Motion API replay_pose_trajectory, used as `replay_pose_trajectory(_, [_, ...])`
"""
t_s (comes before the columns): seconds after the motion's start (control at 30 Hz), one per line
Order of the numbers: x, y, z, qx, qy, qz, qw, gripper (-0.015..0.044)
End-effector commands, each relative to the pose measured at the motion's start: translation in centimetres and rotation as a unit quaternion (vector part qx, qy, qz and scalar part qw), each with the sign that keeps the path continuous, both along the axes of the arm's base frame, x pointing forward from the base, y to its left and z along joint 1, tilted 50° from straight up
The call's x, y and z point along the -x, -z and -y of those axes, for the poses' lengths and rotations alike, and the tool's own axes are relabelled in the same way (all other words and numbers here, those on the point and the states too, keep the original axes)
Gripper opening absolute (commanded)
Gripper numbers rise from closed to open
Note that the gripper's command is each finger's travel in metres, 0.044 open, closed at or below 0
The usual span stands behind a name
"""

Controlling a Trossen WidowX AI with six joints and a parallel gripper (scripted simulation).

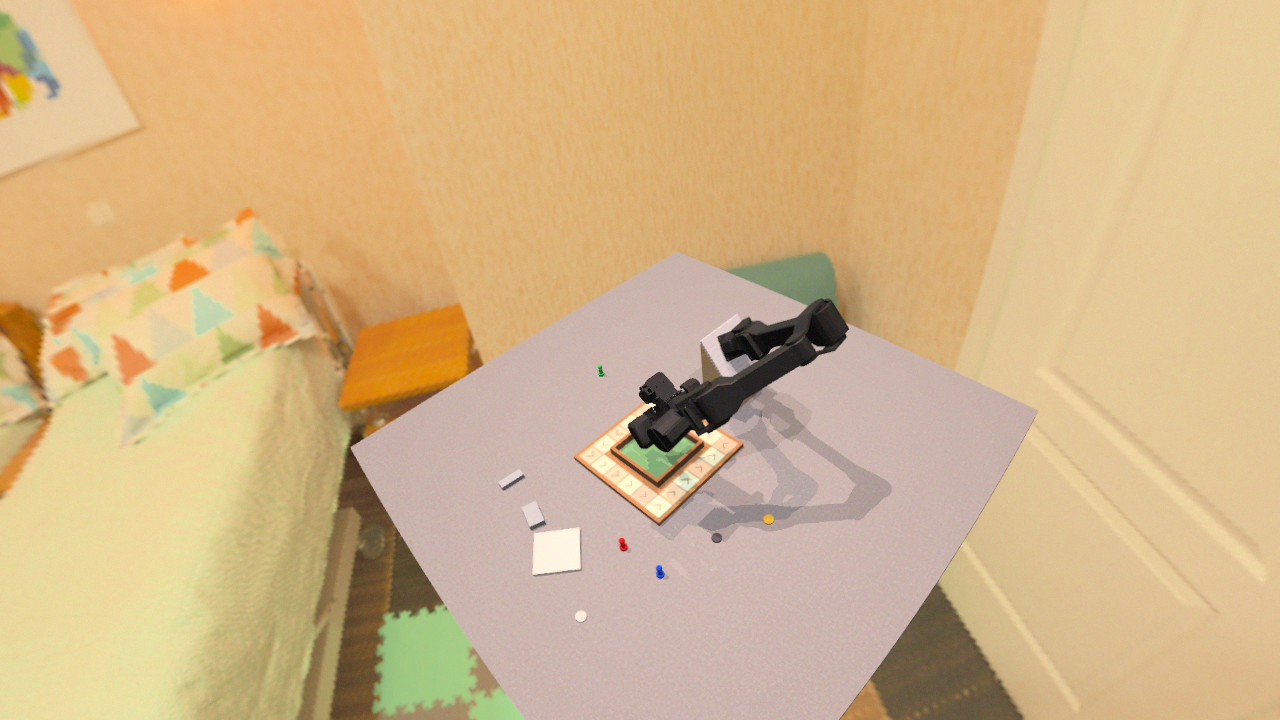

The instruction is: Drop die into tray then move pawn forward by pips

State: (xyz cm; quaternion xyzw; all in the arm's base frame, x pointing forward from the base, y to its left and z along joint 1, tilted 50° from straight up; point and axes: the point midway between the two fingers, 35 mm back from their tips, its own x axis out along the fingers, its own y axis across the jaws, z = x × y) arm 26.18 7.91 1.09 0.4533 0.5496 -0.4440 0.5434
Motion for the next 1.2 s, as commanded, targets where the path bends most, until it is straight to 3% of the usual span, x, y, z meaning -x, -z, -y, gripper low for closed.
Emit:
replay_pose_trajectory(0.0, [0.0, 0.0, 0.0, 0.0, 0.0, 0.0, 1.0, 0.0])
replay_pose_trajectory(0.2, [0.0, 0.0, 0.0, 0.0, 0.0, 0.0, 1.0, 0.0])
replay_pose_trajectory(0.5, [0.0, -0.1, 0.2, 0.0, 0.0, 0.0, 1.0, 0.0236])
replay_pose_trajectory(0.73, [-0.6, -2.6, 3.0, 0.002, -0.003, 0.002, 1.0, 0.042])
replay_pose_trajectory(0.8, [-0.6, -2.4, 3.0, -0.004, -0.004, -0.002, 1.0, 0.044])
replay_pose_trajectory(0.87, [-0.3, -1.2, 2.6, -0.056, -0.014, -0.034, 0.998, 0.044])
replay_pose_trajectory(1.07, [0.0, 2.1, 1.1, -0.337, -0.016, -0.091, 0.937, 0.044])
replay_pose_trajectory(1.17, [-0.3, 2.3, 1.0, -0.402, -0.006, -0.079, 0.912, 0.044])
